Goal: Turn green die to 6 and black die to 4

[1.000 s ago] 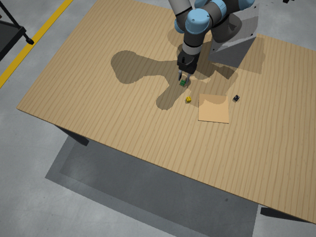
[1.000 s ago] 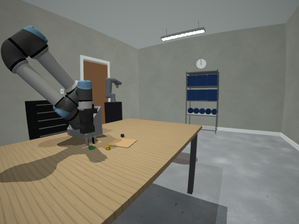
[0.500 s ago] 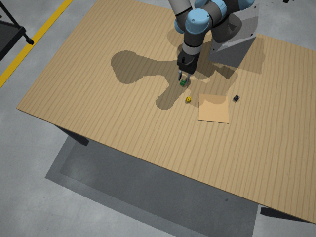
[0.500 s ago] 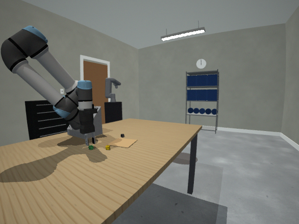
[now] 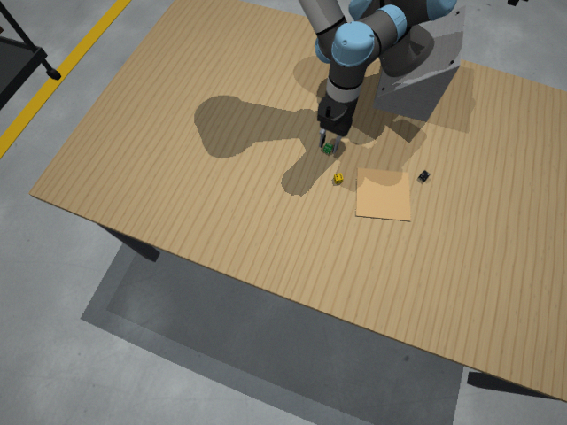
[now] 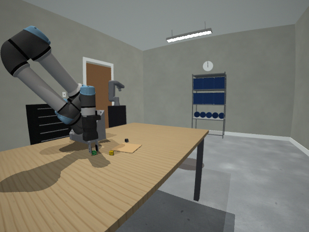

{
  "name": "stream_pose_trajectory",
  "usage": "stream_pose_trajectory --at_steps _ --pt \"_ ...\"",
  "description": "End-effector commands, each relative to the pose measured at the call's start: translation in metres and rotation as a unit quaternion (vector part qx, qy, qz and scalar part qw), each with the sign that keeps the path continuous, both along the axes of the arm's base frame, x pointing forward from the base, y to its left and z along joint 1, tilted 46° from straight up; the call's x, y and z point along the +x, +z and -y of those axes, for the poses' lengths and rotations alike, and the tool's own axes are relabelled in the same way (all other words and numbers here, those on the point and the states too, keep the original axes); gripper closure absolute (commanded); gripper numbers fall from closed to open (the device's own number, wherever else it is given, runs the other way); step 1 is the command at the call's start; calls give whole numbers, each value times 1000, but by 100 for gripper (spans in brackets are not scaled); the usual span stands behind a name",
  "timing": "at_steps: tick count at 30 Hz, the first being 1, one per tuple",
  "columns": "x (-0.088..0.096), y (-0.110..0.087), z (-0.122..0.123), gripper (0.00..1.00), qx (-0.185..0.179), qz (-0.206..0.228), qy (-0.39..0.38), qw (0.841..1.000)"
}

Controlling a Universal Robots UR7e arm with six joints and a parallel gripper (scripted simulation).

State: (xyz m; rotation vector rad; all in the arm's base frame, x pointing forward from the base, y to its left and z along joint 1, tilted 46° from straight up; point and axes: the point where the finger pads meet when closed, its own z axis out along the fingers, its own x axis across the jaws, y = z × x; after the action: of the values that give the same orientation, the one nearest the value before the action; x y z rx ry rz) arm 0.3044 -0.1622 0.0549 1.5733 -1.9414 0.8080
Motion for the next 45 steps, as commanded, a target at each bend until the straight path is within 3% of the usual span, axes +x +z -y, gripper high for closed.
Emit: stream_pose_trajectory --at_steps 1,45 --pt "0 -3 3 30 0 0 0 1000" --pt "0 -9 9 30 0 0 0 1000"
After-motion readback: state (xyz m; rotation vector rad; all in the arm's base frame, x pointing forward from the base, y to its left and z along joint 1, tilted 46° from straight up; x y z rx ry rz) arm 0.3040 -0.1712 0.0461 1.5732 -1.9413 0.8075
